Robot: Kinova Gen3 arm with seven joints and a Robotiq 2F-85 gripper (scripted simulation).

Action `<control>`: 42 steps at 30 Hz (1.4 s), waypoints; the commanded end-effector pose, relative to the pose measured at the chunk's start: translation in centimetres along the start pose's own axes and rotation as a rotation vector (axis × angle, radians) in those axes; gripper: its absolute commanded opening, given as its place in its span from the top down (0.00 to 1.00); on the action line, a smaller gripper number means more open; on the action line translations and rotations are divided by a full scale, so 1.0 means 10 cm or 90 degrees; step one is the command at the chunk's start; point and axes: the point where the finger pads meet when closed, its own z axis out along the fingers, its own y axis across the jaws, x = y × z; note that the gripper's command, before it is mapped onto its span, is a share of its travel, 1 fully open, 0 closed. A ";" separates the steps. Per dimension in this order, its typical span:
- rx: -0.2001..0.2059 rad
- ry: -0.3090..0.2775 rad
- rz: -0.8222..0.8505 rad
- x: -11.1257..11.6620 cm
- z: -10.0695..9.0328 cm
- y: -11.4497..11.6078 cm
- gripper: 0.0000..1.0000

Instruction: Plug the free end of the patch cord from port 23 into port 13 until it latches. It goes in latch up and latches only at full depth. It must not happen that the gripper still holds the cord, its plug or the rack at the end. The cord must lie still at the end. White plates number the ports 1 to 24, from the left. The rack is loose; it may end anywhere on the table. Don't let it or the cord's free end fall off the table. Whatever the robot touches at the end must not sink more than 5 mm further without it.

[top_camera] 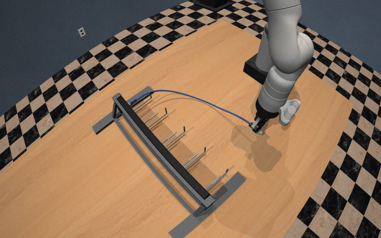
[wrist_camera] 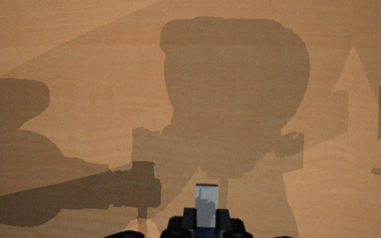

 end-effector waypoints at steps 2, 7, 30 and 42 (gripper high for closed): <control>-0.003 0.000 0.001 -0.01 -0.02 0.03 1.00; -0.003 0.000 0.006 -0.02 -0.02 0.04 1.00; -0.003 0.000 0.065 -0.13 -0.05 0.13 1.00; -0.003 0.000 0.113 -0.23 -0.07 0.22 1.00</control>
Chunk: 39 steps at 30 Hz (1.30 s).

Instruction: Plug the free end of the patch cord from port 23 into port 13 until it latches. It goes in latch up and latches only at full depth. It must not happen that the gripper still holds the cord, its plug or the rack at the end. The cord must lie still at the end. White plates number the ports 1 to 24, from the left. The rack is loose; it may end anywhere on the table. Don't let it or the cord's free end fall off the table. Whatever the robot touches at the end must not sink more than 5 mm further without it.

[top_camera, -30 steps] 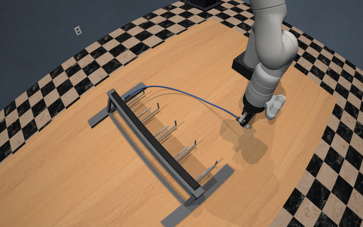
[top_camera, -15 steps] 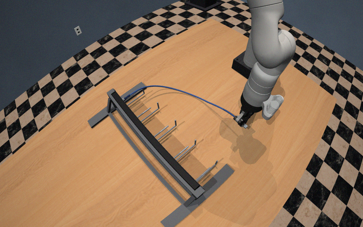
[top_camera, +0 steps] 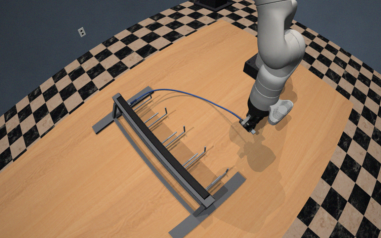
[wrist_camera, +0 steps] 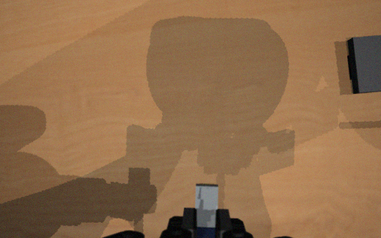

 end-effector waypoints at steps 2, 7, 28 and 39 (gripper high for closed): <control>-0.002 -0.001 0.036 -0.06 -0.03 0.08 1.00; -0.002 -0.001 0.064 -0.11 -0.04 0.13 1.00; -0.001 -0.005 0.179 -0.31 -0.07 0.35 1.00; 0.007 -0.004 0.261 -0.42 -0.11 0.48 1.00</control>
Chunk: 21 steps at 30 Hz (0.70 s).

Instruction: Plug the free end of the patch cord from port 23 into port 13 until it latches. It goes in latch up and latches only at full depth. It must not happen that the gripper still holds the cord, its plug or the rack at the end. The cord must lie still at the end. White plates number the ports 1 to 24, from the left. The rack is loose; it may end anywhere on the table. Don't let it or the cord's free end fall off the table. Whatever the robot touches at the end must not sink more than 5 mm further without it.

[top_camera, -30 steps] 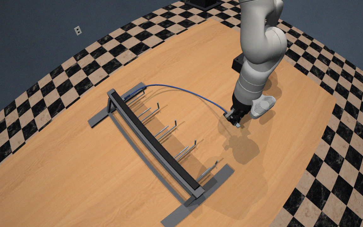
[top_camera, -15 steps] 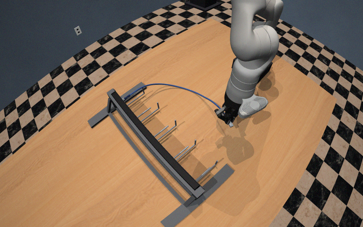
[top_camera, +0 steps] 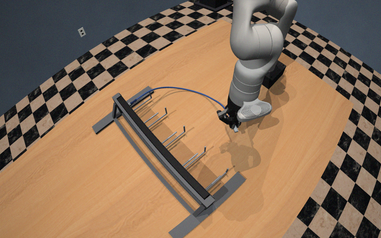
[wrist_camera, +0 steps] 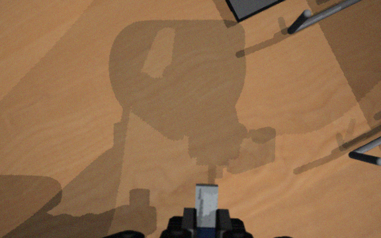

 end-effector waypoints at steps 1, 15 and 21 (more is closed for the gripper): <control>-0.001 -0.001 0.039 -0.04 -0.03 0.10 1.00; -0.001 -0.001 0.133 -0.12 -0.08 0.33 1.00; -0.001 -0.001 0.164 -0.14 -0.09 0.40 1.00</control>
